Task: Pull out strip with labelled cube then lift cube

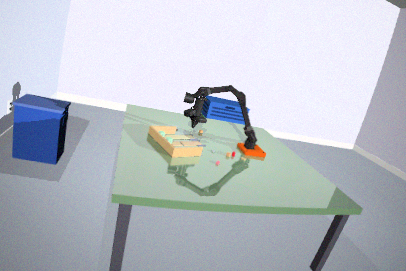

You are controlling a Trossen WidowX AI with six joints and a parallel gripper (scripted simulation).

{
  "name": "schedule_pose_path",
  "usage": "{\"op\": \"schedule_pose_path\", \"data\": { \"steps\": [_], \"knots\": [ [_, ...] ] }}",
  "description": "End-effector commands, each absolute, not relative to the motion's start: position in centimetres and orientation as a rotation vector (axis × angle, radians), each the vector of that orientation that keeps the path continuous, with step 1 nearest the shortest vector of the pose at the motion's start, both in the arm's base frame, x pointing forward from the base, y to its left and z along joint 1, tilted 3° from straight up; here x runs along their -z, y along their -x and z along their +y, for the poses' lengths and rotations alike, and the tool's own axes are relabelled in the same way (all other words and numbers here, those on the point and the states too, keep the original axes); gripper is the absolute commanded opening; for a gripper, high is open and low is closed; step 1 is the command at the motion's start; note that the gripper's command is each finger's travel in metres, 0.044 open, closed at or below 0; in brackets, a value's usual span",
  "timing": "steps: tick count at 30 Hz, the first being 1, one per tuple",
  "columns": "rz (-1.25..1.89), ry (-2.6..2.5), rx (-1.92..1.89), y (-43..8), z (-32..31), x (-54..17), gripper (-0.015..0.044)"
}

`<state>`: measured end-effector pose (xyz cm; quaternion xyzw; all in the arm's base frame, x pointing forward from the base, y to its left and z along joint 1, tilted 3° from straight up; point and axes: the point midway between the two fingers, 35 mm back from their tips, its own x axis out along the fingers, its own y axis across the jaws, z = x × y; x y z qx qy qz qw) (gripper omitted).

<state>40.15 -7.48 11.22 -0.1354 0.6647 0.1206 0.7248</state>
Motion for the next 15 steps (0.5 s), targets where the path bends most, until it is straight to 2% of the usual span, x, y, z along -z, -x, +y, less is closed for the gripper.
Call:
{"op": "schedule_pose_path", "data": {
  "steps": [1, 15],
  "knots": [
    [1.470, 0.300, -0.276, -40.3, -7.5, -10.4, 0.0000],
    [1.470, 0.300, -0.276, -40.7, -7.5, -8.1, 0.0000]
  ]
}}
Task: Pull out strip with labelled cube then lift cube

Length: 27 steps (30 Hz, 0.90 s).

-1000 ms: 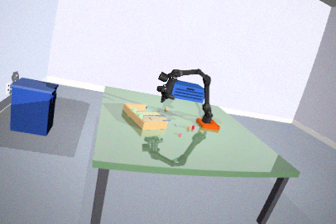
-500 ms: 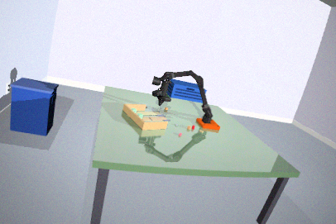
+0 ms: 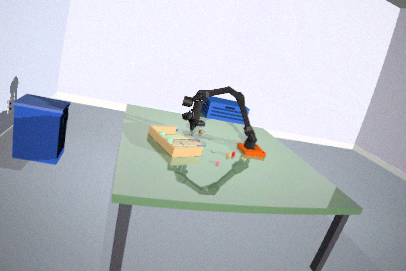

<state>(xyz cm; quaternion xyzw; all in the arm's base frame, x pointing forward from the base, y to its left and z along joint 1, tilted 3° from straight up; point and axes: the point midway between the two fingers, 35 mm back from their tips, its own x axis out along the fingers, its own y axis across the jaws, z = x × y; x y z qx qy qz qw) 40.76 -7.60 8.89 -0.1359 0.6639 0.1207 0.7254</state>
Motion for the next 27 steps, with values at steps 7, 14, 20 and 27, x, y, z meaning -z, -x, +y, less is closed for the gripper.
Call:
{"op": "schedule_pose_path", "data": {
  "steps": [7, 14, 20, 27],
  "knots": [
    [1.470, 0.300, -0.276, -40.9, -7.5, -7.0, 0.0000],
    [1.470, 0.300, -0.276, -41.0, -7.5, -5.8, 0.0000],
    [1.470, 0.300, -0.276, -41.1, -7.5, -4.9, 0.0000],
    [1.470, 0.300, -0.276, -41.1, -7.5, -4.8, 0.0000]
  ]
}}
